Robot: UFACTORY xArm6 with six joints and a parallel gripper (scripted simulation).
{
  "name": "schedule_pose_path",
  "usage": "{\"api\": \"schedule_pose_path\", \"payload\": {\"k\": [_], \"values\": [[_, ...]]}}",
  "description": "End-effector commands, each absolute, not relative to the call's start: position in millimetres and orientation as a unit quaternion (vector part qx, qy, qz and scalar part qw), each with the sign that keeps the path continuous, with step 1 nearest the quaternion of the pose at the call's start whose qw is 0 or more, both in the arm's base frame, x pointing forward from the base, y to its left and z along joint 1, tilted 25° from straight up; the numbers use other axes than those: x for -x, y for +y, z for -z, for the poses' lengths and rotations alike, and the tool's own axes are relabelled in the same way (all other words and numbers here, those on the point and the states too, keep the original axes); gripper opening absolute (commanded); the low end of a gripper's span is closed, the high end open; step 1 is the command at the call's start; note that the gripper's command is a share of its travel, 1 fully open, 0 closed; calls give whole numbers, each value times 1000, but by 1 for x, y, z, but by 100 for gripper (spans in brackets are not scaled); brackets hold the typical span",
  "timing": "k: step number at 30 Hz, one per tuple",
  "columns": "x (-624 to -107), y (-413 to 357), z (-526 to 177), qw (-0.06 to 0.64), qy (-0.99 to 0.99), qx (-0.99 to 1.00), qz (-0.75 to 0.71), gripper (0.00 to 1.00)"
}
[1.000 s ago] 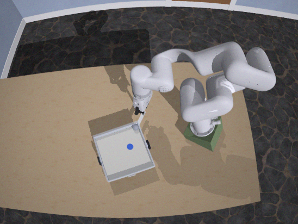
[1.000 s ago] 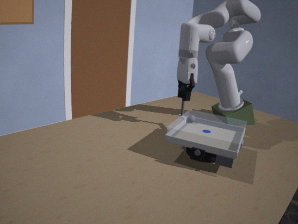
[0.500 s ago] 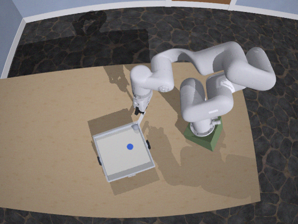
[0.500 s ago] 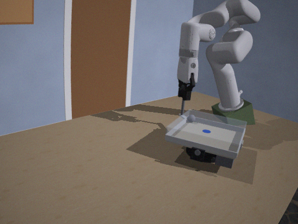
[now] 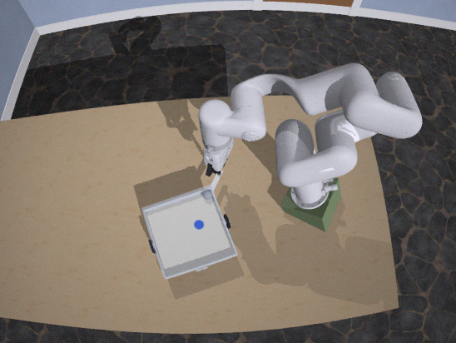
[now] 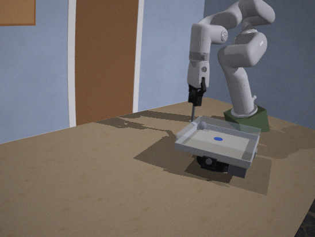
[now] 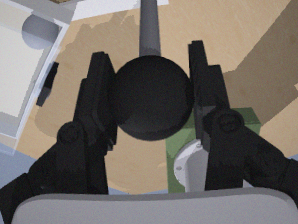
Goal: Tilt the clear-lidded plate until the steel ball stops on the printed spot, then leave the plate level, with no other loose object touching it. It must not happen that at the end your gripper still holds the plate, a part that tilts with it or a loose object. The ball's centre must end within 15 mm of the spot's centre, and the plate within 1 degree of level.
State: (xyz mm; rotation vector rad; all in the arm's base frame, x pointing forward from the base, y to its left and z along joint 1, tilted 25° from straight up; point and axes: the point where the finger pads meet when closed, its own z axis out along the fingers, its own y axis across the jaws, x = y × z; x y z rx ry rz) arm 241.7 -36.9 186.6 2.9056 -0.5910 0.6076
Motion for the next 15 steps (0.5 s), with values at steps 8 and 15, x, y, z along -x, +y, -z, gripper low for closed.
{"api": "schedule_pose_path", "payload": {"k": [8, 15], "values": [[-243, -34, -194, 56, -195, -957, -206, 0], [-243, -33, -196, 56, -195, -957, -206, 0]]}}
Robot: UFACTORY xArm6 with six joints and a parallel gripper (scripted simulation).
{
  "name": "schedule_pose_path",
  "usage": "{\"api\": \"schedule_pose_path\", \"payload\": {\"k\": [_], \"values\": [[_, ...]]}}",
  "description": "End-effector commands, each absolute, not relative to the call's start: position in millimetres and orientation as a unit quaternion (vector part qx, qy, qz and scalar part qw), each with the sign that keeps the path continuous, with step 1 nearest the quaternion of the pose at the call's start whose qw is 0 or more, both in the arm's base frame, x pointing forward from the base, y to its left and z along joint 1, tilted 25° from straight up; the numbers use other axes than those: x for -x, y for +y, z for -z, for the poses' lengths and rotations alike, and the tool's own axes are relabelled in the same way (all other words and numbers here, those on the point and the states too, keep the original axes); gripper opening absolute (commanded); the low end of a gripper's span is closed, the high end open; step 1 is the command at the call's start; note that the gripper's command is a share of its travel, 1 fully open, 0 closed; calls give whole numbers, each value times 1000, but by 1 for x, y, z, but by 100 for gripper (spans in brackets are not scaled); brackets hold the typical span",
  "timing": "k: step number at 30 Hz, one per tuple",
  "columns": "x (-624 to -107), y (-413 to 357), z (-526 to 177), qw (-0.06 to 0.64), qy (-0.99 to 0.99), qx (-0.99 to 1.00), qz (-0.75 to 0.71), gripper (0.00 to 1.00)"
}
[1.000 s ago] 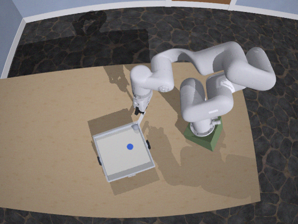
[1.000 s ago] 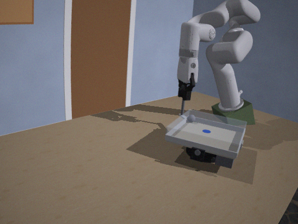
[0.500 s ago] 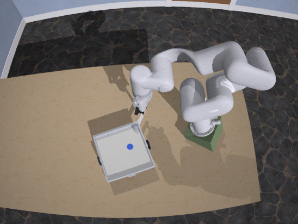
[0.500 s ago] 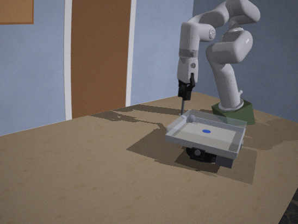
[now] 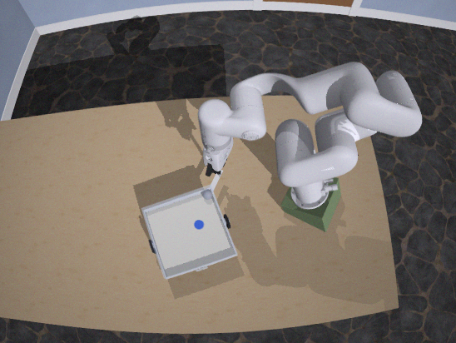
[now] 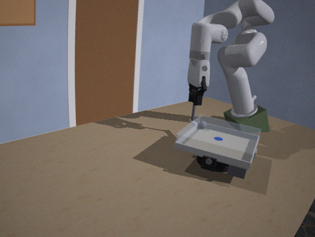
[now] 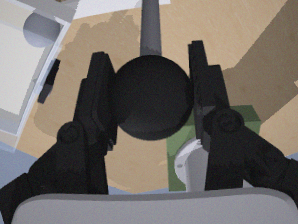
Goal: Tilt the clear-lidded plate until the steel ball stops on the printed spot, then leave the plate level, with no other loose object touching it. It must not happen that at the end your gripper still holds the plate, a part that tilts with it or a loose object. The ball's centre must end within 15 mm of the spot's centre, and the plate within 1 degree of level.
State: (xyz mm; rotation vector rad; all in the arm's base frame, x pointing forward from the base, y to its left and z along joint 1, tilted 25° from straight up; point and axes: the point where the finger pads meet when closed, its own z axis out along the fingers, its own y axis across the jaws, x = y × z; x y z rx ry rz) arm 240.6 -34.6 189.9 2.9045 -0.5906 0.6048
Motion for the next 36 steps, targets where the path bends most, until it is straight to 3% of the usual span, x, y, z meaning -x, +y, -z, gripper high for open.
{"api": "schedule_pose_path", "payload": {"k": [1, 36], "values": [[-243, -33, -196, 56, -195, -957, -206, 0], [-242, -31, -198, 56, -195, -957, -206, 0]]}}
